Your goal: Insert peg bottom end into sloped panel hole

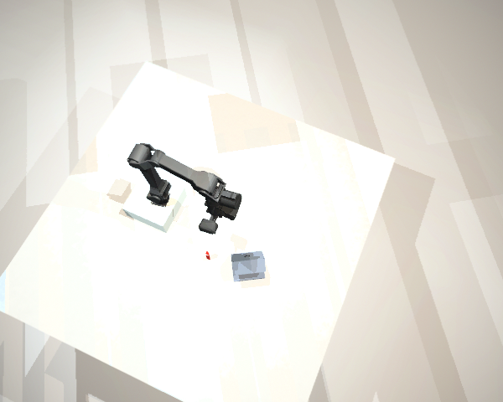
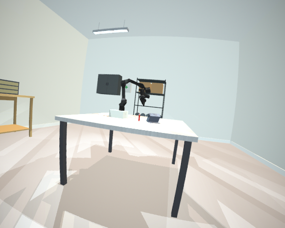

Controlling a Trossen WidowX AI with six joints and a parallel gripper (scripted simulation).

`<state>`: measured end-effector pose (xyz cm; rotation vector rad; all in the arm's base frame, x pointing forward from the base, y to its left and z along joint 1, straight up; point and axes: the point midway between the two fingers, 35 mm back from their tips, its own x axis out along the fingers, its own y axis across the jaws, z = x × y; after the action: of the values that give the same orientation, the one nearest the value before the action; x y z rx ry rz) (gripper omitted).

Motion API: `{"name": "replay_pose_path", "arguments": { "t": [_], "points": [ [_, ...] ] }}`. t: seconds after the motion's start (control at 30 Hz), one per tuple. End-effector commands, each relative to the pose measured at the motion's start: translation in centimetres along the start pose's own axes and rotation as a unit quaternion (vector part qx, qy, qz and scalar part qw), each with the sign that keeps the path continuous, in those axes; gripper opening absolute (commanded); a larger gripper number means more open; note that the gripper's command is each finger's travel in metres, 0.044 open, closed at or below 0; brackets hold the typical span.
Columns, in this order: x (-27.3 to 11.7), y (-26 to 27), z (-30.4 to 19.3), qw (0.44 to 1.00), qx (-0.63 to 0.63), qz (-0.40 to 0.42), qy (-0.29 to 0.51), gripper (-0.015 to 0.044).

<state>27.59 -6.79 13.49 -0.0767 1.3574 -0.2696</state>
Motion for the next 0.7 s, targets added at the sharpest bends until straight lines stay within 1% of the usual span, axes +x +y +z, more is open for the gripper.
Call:
{"name": "replay_pose_path", "arguments": {
  "t": [0.0,0.67],
  "points": [
    [1.1,-0.6,0.0,1.0,-0.001,0.008,0.014,0.044],
    [6.4,-5.2,-1.2,0.996,0.013,0.055,0.074,0.044]
  ]
}}
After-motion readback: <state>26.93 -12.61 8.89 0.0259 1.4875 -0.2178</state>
